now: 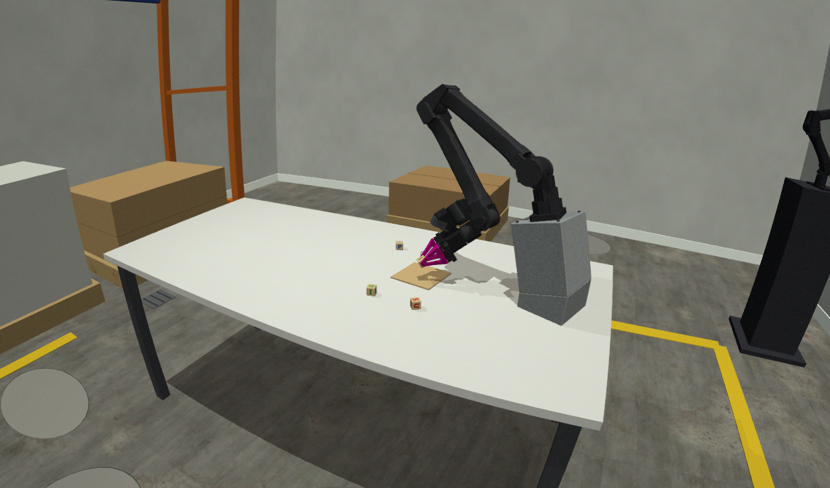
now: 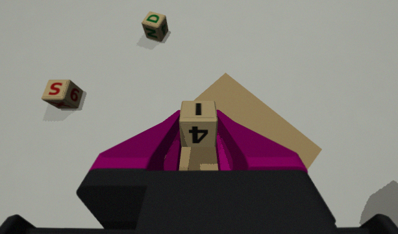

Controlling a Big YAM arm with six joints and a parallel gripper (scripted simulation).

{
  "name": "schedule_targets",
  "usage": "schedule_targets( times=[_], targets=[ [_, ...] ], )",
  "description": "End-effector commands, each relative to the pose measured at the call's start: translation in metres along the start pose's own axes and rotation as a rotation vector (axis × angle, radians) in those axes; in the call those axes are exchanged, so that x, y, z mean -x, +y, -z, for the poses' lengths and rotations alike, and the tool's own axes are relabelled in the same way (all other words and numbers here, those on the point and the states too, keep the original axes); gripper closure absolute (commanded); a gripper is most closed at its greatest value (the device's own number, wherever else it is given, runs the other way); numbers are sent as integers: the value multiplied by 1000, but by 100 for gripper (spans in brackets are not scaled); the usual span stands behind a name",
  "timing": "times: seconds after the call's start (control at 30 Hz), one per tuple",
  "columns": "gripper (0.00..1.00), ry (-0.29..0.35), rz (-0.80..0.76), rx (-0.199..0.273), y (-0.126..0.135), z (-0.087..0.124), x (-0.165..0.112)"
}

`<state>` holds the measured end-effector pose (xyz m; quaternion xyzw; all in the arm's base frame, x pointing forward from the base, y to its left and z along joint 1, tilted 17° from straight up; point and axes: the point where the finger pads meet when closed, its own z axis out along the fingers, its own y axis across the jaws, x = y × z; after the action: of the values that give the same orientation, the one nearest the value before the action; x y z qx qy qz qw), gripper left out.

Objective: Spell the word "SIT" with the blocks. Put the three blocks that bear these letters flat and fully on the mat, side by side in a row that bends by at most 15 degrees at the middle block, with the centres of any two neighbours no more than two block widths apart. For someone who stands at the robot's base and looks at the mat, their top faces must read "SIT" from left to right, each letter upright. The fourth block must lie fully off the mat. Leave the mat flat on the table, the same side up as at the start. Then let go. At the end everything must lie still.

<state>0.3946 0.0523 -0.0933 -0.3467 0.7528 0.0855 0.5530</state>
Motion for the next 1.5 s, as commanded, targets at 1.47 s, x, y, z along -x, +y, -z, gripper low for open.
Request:
schedule_targets(
  times=[1.47],
  targets=[
    [71,-2,-8,-7,2,-15,-36]
  ],
)
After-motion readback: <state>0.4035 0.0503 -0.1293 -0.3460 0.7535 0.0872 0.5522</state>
